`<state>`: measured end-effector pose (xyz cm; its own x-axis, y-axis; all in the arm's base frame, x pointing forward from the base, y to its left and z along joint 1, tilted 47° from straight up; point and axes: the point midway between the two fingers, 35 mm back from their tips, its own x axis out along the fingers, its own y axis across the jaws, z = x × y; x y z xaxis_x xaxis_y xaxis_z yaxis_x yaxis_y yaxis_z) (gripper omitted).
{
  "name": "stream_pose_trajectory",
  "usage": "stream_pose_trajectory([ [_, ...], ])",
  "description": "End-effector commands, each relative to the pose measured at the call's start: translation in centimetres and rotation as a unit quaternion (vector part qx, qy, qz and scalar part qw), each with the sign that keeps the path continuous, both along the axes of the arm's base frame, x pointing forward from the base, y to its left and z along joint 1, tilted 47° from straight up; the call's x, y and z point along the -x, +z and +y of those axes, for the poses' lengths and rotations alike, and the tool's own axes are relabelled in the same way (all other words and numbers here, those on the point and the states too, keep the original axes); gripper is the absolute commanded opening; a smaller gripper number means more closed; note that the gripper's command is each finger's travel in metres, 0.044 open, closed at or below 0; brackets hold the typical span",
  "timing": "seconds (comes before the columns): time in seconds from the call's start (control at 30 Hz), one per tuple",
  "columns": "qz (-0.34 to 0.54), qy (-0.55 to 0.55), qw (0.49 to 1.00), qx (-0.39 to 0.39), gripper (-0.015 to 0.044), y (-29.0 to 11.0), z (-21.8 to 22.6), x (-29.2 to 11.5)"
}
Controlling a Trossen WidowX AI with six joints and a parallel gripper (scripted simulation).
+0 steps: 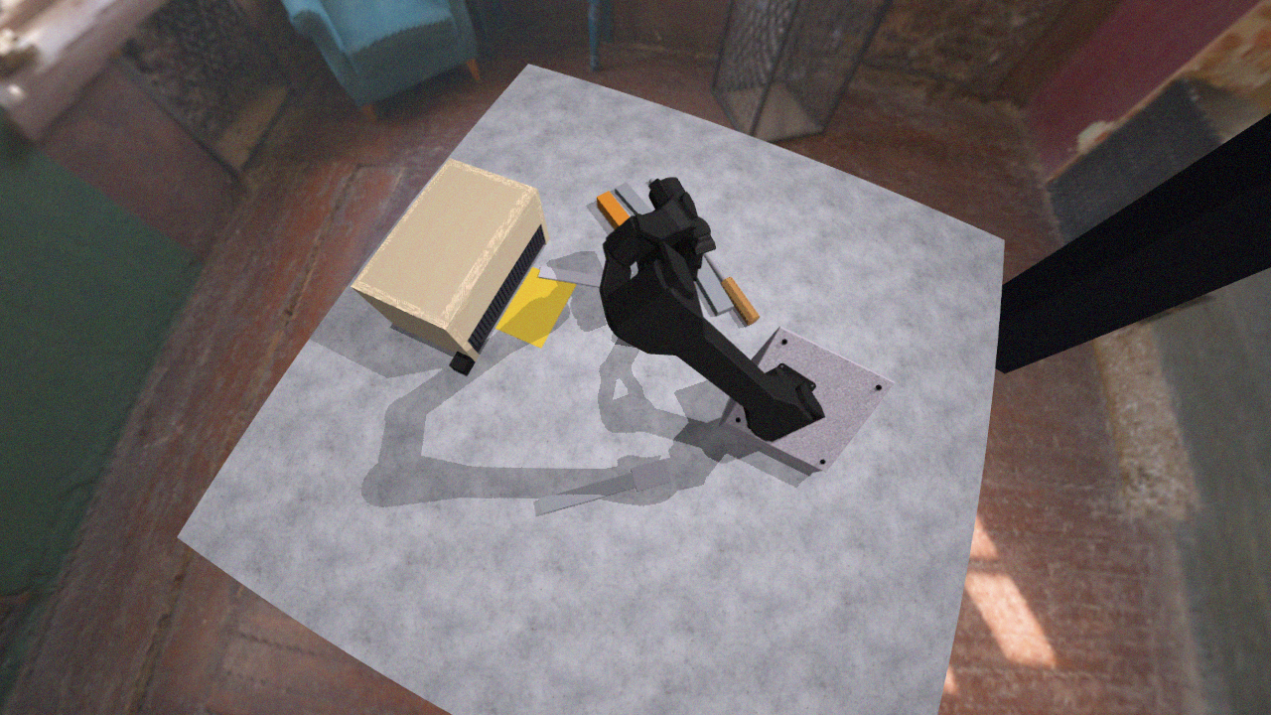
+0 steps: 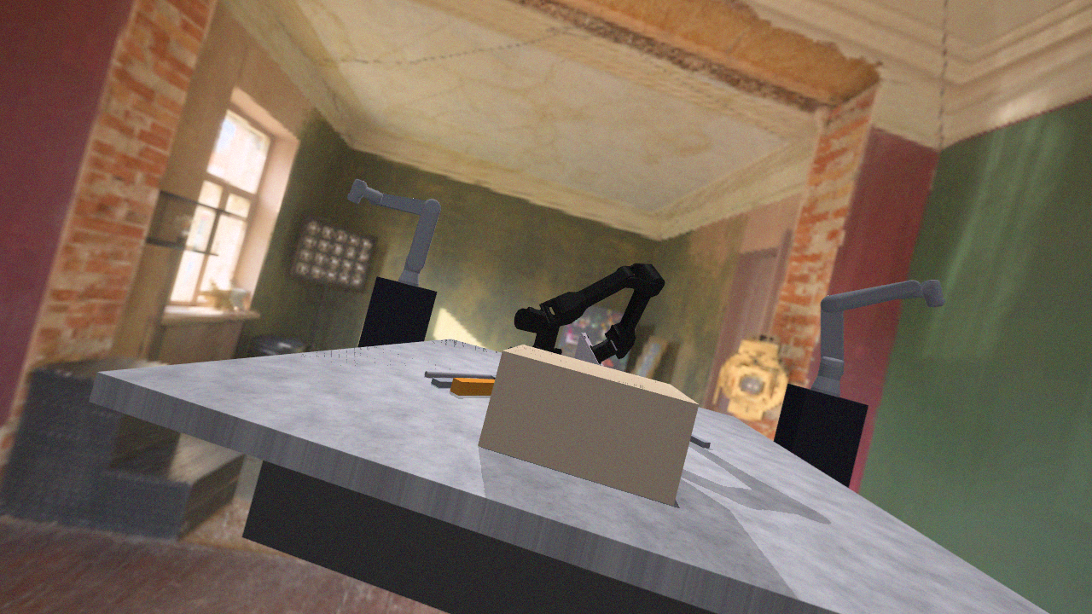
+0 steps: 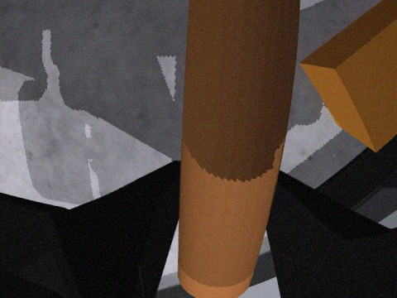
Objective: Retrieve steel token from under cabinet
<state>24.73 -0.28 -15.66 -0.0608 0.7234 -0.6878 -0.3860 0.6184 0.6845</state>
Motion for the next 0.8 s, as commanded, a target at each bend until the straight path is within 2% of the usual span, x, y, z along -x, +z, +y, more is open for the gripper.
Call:
stream_pose_trajectory([
  [0.0, -0.001, 0.003, 1.000, 0.002, 0.0000, 0.1, 0.2, -0.8],
  [0.77, -0.001, 0.006, 1.000, 0.001, 0.0000, 1.0, 1.3, -4.2],
])
